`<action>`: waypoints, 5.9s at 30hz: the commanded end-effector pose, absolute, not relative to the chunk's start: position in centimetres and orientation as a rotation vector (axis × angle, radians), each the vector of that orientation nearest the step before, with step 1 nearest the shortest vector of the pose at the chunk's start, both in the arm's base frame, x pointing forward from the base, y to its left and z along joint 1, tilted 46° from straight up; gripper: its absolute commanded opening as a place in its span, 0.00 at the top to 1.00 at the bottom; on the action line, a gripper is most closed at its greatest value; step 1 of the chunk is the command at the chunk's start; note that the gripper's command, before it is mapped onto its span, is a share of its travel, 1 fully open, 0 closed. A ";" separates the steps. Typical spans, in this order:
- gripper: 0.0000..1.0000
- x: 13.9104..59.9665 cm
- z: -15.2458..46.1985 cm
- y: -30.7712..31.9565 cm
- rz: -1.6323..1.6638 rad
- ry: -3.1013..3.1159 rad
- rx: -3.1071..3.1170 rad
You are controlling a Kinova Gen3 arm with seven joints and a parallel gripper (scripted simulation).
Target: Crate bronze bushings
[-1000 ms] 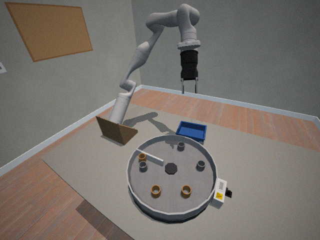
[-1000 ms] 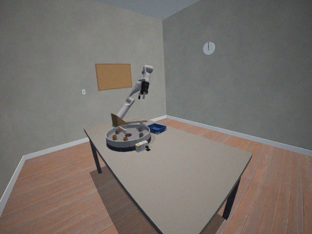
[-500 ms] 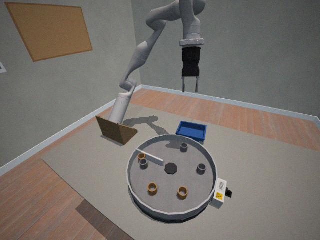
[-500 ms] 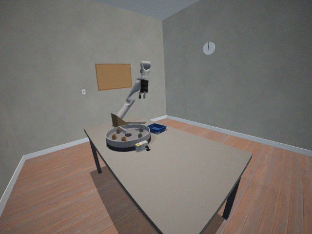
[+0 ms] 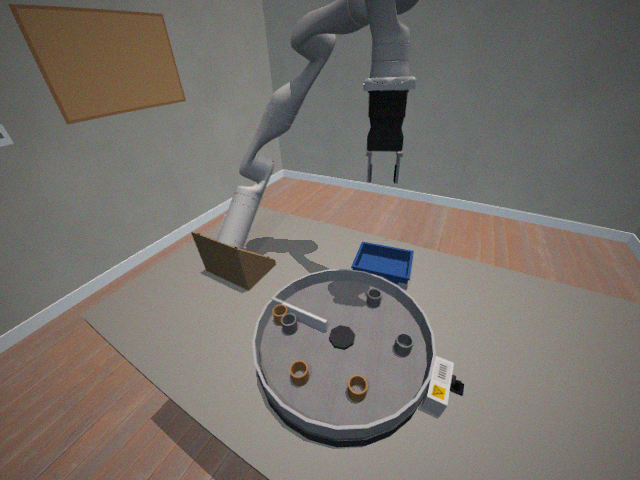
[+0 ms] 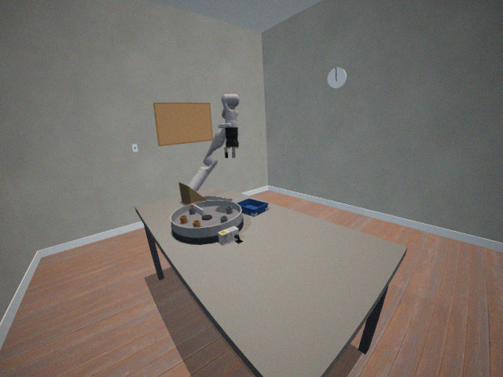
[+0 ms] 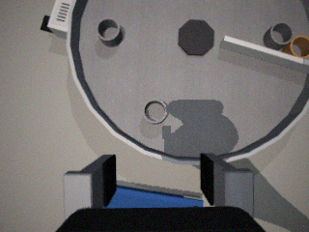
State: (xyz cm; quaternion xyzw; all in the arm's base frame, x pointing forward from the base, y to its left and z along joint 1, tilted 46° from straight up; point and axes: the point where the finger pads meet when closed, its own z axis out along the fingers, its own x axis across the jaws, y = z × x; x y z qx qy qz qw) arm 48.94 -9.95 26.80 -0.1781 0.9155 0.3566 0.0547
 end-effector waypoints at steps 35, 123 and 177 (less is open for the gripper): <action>0.00 42.6 15.4 -13.3 1.181 2.788 -0.520; 0.00 33.6 0.9 -17.1 1.181 2.789 -0.508; 0.00 33.6 0.9 -17.1 1.181 2.789 -0.508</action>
